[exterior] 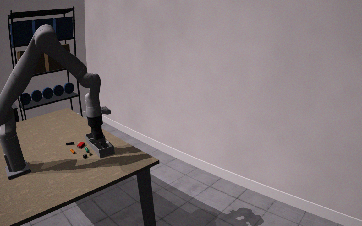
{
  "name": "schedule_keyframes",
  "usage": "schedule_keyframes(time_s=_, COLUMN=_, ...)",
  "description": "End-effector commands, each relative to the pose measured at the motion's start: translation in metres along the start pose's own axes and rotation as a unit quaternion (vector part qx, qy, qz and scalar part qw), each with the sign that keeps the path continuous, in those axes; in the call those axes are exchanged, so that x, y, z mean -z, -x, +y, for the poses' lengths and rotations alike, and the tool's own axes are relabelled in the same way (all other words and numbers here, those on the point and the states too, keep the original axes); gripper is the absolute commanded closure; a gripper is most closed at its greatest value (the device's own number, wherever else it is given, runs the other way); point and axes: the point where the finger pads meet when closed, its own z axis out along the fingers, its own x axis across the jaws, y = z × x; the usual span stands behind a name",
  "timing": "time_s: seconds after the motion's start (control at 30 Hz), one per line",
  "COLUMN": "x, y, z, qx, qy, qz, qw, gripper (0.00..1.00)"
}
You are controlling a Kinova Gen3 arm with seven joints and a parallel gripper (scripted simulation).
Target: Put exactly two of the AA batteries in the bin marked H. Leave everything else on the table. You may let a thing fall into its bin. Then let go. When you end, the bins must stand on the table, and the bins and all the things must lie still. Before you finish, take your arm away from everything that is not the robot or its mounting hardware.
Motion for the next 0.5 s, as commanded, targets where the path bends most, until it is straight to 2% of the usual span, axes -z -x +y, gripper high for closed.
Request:
schedule_keyframes(time_s=0.0, x=-0.0089, y=0.0021, z=0.0017, qx=0.002, qy=0.003, qz=-0.001, qw=1.0, gripper=0.69)
schedule_keyframes(time_s=0.13, x=-0.0177, y=0.0022, z=0.0017, qx=0.002, qy=0.003, qz=-0.001, qw=1.0, gripper=0.69)
schedule_keyframes(time_s=0.47, x=-0.0177, y=0.0022, z=0.0017, qx=0.002, qy=0.003, qz=-0.001, qw=1.0, gripper=0.69)
